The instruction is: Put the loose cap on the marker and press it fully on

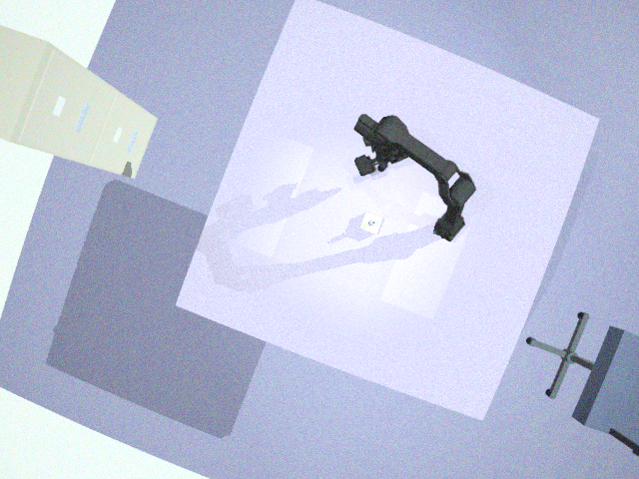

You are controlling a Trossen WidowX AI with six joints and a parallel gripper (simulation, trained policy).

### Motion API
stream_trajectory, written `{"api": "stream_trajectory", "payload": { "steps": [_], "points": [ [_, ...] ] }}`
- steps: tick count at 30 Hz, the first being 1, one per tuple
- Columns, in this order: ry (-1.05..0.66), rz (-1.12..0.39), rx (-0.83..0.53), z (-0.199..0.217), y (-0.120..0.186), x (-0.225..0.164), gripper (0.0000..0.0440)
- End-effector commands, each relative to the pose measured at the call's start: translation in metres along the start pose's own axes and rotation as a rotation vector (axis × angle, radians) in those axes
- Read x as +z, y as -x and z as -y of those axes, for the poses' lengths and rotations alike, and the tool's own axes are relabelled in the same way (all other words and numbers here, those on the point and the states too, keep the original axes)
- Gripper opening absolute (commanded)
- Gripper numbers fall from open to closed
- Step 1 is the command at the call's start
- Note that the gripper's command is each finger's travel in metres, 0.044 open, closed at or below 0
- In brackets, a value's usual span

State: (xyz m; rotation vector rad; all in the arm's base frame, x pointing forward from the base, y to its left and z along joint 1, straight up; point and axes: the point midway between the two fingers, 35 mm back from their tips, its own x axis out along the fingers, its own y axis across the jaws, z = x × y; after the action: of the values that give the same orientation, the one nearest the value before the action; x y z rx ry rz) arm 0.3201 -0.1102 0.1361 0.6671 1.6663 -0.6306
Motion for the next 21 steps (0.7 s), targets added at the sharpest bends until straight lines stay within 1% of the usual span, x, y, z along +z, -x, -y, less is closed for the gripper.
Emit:
{"api": "stream_trajectory", "payload": {
  "steps": [1, 11, 21],
  "points": [
    [0.006, -0.025, -0.016, 0.004, -0.012, 0.003, 0.0301],
    [0.031, -0.057, -0.025, 0.011, -0.038, 0.010, 0.0285],
    [0.083, -0.079, -0.034, 0.015, -0.065, 0.012, 0.0259]
  ]
}}
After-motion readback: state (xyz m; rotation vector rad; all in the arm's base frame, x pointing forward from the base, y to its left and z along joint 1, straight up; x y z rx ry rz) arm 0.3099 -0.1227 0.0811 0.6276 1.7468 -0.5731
